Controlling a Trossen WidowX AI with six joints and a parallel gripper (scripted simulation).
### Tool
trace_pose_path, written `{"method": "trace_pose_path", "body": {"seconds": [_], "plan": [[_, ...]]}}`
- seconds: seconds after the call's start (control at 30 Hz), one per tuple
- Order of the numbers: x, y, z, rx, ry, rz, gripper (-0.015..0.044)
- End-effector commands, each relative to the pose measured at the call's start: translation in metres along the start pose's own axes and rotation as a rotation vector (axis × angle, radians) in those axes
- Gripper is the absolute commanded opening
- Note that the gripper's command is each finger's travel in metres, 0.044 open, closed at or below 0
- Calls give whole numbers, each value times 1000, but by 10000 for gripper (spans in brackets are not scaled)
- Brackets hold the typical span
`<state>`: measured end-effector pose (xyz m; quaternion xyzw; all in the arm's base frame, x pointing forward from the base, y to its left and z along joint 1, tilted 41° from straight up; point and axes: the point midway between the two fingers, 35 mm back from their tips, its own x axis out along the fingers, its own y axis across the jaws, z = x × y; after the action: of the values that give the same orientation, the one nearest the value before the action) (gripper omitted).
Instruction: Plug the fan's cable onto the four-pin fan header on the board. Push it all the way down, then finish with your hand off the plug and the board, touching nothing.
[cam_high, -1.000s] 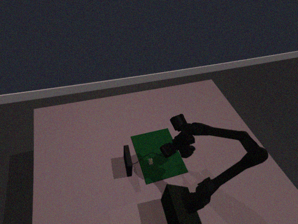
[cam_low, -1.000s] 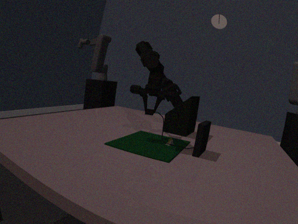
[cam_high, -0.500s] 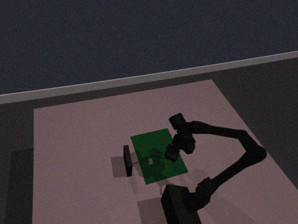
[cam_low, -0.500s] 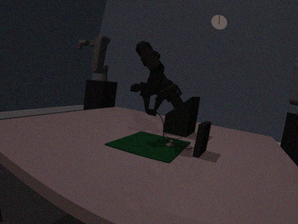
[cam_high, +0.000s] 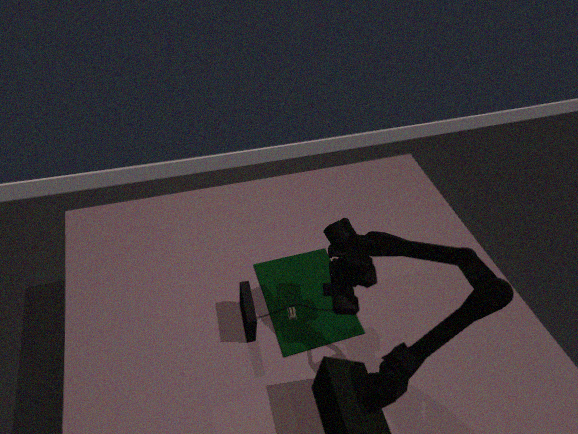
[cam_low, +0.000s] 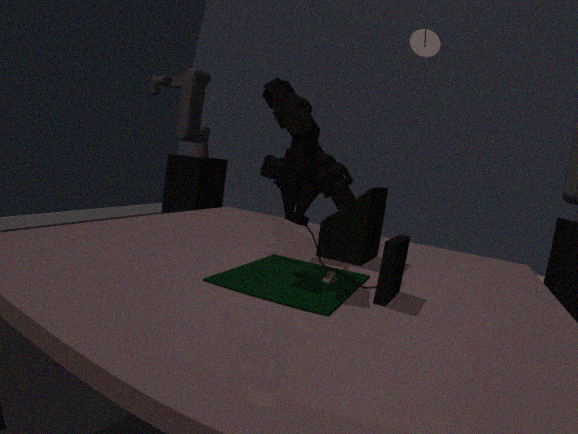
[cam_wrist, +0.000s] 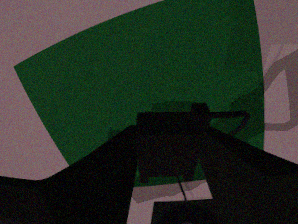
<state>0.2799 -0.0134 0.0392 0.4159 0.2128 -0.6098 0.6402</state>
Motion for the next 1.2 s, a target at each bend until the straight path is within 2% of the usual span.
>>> {"method": "trace_pose_path", "body": {"seconds": [0.0,1.17], "plan": [[1,-1,-2,-138,-5,-14,0],[1,-4,-8,-1349,20,-104,0]]}}
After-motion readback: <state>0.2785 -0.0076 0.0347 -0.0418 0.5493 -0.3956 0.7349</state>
